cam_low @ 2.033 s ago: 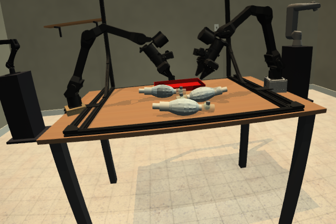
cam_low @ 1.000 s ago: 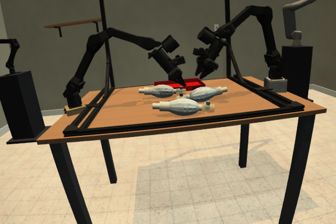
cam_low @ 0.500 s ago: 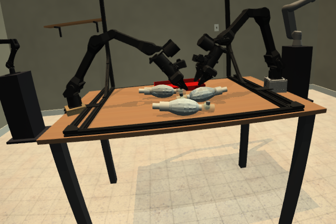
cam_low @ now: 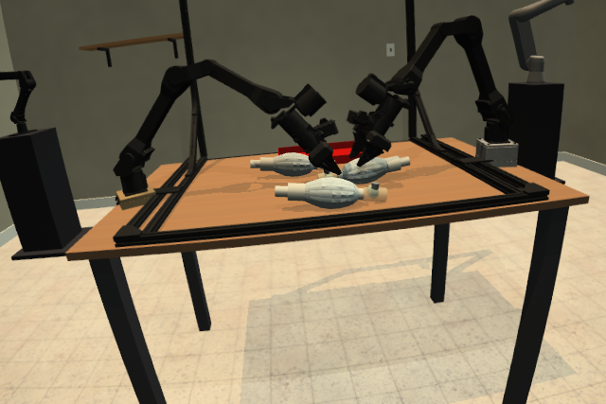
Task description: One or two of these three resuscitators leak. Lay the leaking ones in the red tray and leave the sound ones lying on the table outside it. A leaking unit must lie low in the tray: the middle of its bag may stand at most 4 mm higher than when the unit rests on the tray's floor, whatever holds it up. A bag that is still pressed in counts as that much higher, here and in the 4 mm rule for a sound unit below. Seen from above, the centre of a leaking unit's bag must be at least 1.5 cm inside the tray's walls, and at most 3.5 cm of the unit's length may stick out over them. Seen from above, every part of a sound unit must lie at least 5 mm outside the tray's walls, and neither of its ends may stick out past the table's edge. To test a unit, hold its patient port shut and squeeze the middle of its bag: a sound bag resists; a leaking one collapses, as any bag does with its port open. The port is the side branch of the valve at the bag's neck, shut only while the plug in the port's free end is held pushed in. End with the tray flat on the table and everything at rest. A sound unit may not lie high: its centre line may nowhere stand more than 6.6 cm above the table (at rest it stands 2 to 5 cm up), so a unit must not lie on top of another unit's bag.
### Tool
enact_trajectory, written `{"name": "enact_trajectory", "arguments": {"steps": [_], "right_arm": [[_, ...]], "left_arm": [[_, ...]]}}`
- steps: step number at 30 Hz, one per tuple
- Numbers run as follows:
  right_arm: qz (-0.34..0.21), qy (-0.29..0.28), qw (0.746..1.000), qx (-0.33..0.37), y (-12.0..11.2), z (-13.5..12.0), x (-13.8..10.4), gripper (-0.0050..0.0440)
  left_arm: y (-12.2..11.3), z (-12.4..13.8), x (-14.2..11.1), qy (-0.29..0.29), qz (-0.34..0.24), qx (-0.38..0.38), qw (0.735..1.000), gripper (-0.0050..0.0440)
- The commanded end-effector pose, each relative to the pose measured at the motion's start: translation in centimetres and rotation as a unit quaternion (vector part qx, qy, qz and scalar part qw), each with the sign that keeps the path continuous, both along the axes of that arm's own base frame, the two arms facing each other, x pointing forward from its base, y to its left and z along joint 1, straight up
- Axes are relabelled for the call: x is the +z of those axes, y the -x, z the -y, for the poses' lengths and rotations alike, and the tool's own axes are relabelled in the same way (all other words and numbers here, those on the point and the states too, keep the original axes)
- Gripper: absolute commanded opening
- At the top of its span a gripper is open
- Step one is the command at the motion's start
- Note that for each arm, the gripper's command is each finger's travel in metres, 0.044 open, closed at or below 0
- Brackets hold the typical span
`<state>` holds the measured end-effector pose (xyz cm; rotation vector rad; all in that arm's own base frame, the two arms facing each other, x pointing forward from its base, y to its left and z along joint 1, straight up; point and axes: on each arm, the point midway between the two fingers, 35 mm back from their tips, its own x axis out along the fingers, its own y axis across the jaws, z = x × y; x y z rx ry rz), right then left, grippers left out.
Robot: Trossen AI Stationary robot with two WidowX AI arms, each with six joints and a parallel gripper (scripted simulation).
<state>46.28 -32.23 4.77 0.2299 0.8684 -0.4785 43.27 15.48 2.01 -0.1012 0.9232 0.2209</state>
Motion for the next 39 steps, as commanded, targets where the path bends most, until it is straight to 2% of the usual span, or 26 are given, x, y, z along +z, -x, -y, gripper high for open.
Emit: {"name": "enact_trajectory", "arguments": {"steps": [1,15,16,39], "right_arm": [[-0.014,-0.011,1.000,0.004,0.65,-0.49,-4.69,0.0409],[-0.014,-0.011,1.000,0.004,0.65,-0.49,-4.69,0.0409],[-0.016,-0.012,1.000,0.002,0.69,-0.48,-4.78,0.0000],[-0.015,-0.011,1.000,0.003,0.64,-0.46,-4.67,0.0000]], "left_arm": [[0.71,0.28,-3.74,0.007,-0.019,-0.001,1.000,0.0440],[0.71,0.28,-3.74,0.007,-0.019,-0.001,1.000,0.0440],[0.72,0.26,-3.65,0.007,-0.019,0.000,1.000,0.0440],[0.75,0.28,-3.70,0.008,-0.020,0.000,1.000,0.0440]]}}
